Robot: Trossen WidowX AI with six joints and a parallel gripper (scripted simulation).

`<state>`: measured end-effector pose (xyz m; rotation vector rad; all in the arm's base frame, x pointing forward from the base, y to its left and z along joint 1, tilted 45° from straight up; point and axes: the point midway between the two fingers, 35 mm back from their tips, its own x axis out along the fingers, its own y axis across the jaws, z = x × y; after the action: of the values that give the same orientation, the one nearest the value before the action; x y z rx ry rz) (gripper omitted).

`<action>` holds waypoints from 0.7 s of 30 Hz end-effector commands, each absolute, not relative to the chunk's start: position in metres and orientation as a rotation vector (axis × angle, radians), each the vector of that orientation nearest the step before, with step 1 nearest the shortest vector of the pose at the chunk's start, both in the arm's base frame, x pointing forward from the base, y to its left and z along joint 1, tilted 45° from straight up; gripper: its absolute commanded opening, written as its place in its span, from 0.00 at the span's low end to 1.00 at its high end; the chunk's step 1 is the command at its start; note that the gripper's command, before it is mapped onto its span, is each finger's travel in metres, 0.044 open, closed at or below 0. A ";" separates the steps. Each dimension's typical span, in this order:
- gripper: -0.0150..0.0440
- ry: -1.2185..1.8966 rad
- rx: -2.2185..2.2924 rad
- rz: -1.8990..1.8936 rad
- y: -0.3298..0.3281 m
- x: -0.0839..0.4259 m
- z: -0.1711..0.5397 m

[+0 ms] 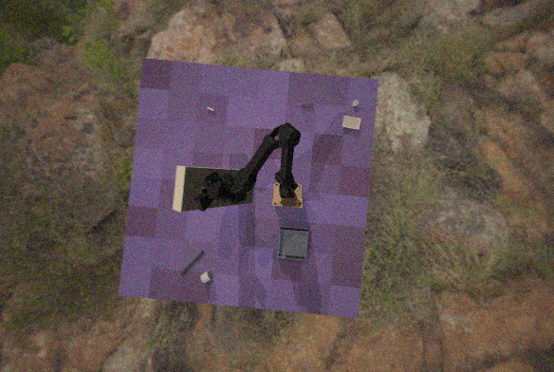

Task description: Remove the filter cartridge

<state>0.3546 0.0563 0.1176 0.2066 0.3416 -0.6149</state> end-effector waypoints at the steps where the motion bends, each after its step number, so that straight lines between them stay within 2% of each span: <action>1: 0.25 0.403 0.053 -0.583 0.052 0.359 0.114; 21: 0.25 0.588 -0.615 -0.417 0.052 0.359 0.114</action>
<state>0.3549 0.0564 0.1175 -0.4894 0.5419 -0.4556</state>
